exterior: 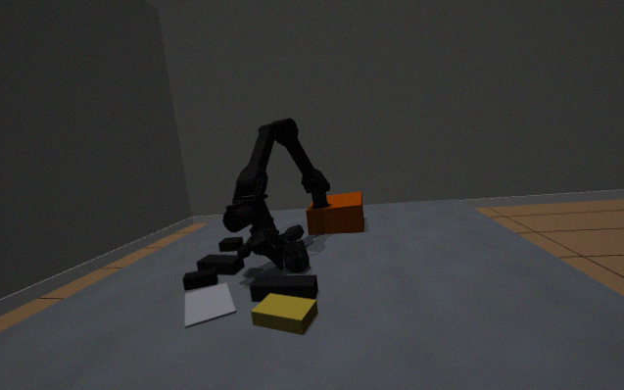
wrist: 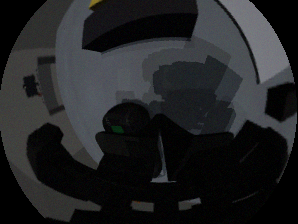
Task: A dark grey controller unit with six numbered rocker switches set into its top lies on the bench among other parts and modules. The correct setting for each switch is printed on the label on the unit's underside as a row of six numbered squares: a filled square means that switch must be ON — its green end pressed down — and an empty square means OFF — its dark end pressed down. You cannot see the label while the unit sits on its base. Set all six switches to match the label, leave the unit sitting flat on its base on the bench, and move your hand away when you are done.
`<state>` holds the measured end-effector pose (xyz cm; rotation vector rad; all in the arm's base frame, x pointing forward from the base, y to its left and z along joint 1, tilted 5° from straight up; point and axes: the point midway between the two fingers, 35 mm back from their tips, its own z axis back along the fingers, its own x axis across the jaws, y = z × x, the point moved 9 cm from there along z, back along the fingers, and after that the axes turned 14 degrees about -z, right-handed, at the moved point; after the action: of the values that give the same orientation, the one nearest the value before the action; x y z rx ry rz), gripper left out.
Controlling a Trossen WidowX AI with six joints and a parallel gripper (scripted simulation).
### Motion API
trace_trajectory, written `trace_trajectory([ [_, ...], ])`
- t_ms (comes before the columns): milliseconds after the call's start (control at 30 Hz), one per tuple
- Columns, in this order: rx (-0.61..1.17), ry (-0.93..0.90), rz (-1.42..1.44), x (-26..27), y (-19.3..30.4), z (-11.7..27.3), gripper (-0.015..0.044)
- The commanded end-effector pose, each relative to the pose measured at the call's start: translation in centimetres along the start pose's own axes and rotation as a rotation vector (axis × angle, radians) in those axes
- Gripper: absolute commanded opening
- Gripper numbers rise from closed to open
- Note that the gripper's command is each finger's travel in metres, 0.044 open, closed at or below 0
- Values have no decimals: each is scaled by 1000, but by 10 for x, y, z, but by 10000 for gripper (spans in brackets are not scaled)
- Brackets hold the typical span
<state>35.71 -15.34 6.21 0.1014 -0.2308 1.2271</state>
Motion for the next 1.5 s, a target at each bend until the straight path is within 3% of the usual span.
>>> trace_trajectory([
  [0, 17, -14, 8, 8, 3, -5, 0],
  [400, 17, -14, 8, 12, 4, -6, 0],
  [600, 15, -9, 8, -24, 0, 58, 0],
  [833, 17, -6, 10, -24, 1, 60, 0],
  [1467, -49, 436, 240, 95, 117, 23, 0],
])
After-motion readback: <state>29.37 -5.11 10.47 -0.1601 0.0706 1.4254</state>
